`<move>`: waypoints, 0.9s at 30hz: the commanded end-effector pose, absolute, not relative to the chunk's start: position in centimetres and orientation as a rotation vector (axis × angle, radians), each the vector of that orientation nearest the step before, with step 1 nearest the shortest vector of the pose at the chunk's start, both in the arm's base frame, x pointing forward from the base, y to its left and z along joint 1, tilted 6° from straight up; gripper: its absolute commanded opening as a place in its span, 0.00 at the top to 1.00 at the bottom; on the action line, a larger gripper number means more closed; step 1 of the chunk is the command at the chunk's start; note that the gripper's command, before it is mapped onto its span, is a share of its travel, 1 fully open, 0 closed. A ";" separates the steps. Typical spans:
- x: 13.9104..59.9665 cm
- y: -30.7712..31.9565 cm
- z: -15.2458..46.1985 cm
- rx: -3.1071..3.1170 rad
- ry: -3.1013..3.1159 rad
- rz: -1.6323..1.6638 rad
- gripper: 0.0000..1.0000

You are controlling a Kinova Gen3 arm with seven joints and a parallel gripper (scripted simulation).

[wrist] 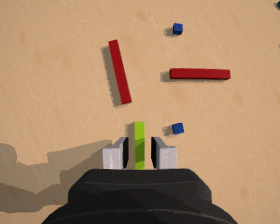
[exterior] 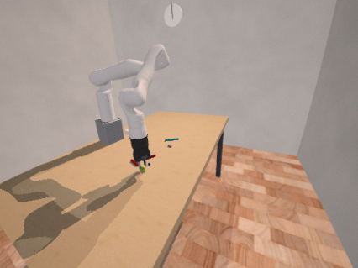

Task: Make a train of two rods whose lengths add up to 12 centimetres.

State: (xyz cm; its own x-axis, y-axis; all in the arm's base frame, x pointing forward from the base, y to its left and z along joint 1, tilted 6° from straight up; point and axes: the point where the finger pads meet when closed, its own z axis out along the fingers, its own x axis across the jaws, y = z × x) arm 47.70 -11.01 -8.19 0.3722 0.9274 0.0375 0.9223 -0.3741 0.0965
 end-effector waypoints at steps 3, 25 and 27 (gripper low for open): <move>47.8 -11.0 -8.2 2.552 1.722 0.133 0.46; 47.9 -11.0 -9.7 2.552 1.722 0.133 0.46; 47.9 -11.0 -9.8 2.552 1.722 0.133 0.46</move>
